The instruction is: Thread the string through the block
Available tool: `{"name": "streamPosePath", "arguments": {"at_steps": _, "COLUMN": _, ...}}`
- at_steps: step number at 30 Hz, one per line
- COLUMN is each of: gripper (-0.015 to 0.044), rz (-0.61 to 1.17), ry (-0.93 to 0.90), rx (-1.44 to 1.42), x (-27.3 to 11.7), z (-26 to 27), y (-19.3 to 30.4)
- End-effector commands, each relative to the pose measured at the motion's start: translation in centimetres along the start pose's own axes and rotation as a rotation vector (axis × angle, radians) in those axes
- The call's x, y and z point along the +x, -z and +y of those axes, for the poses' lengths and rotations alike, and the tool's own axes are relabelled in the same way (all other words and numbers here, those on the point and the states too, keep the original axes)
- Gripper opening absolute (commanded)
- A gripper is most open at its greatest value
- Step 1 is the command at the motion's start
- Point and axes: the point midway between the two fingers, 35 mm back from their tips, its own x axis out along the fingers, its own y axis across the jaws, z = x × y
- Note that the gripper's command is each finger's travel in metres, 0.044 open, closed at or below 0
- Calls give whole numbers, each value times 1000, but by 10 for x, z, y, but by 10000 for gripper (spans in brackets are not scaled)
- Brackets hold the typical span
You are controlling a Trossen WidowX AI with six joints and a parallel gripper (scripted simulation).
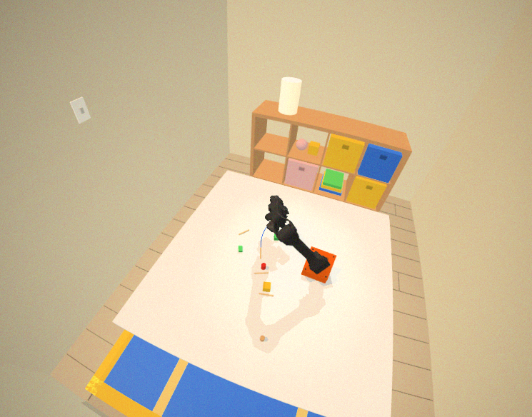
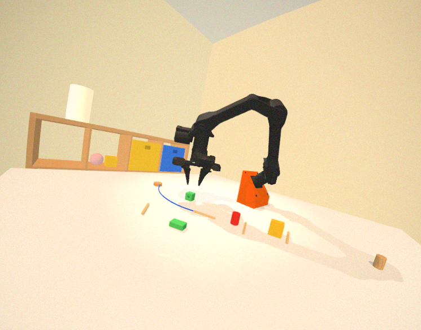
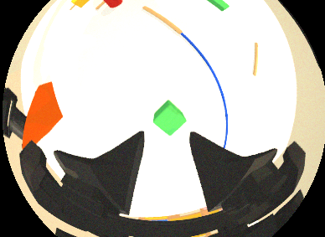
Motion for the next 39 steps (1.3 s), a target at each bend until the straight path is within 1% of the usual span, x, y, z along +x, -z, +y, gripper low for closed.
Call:
{"name": "streamPosePath", "arguments": {"at_steps": 1, "gripper": 132, "rz": 0, "ry": 0, "rx": 0, "x": 0, "z": 0, "y": 0}}
{"name": "streamPosePath", "arguments": {"at_steps": 6, "gripper": 1, "rz": 0, "ry": 0, "rx": 0, "x": 0, "z": 0, "y": 0}}
{"name": "streamPosePath", "arguments": {"at_steps": 7, "gripper": 0, "rz": 0, "ry": 0, "rx": 0, "x": 0, "z": 0, "y": 0}}
{"name": "streamPosePath", "arguments": {"at_steps": 24, "gripper": 0, "rz": 0, "ry": 0, "rx": 0, "x": 0, "z": 0, "y": 0}}
{"name": "streamPosePath", "arguments": {"at_steps": 33, "gripper": 236, "rz": 0, "ry": 0, "rx": 0, "x": 0, "z": 0, "y": 0}}
{"name": "streamPosePath", "arguments": {"at_steps": 35, "gripper": 237, "rz": 0, "ry": 0, "rx": 0, "x": 0, "z": 0, "y": 0}}
{"name": "streamPosePath", "arguments": {"at_steps": 39, "gripper": 132, "rz": 0, "ry": 0, "rx": 0, "x": 0, "z": 0, "y": 0}}
